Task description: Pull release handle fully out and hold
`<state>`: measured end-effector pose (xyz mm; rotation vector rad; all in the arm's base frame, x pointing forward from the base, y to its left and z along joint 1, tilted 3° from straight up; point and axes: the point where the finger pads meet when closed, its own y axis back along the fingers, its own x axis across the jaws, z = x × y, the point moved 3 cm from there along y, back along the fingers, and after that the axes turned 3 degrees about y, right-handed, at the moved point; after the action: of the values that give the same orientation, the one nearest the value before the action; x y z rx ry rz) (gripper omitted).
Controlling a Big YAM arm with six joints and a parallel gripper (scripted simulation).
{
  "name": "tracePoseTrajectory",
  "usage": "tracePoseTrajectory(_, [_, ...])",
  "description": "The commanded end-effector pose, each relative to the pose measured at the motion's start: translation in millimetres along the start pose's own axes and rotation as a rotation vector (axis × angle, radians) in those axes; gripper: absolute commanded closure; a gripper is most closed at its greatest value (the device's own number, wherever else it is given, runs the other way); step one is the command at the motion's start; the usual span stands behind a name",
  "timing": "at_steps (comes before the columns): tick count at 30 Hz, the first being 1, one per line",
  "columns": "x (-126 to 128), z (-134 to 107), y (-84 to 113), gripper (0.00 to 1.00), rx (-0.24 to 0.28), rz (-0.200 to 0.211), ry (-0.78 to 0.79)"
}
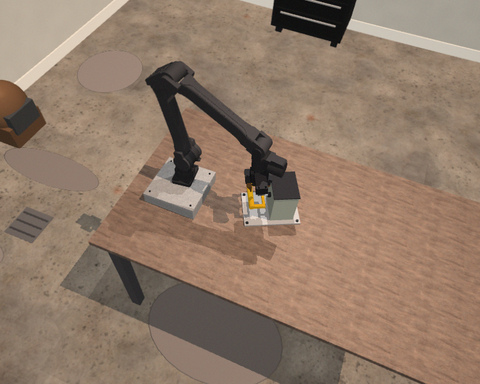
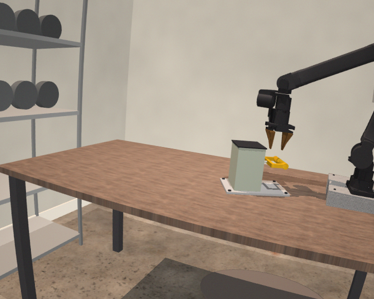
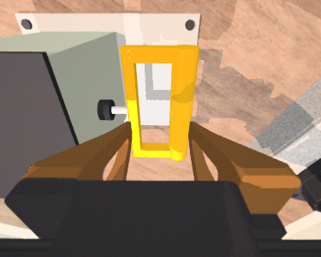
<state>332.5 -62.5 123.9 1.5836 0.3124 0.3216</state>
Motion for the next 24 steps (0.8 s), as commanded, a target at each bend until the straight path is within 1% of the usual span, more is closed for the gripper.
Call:
tracePoseTrajectory(1, [-2, 1, -8.9, 0.52, 0.005, -0.002, -0.015])
tracePoseTrajectory(11, [-2, 1, -10.2, 0.52, 0.005, -0.002, -0.015])
tracePoseTrajectory(13, [-7, -1, -15.7, 0.52, 0.011, -0.011, -0.014])
tracePoseTrajectory(21, [-7, -1, -15.7, 0.52, 0.011, -0.011, -0.014])
tracePoseTrajectory(24, [-12, -4, -21.2, 0.52, 0.016, -0.019, -0.014])
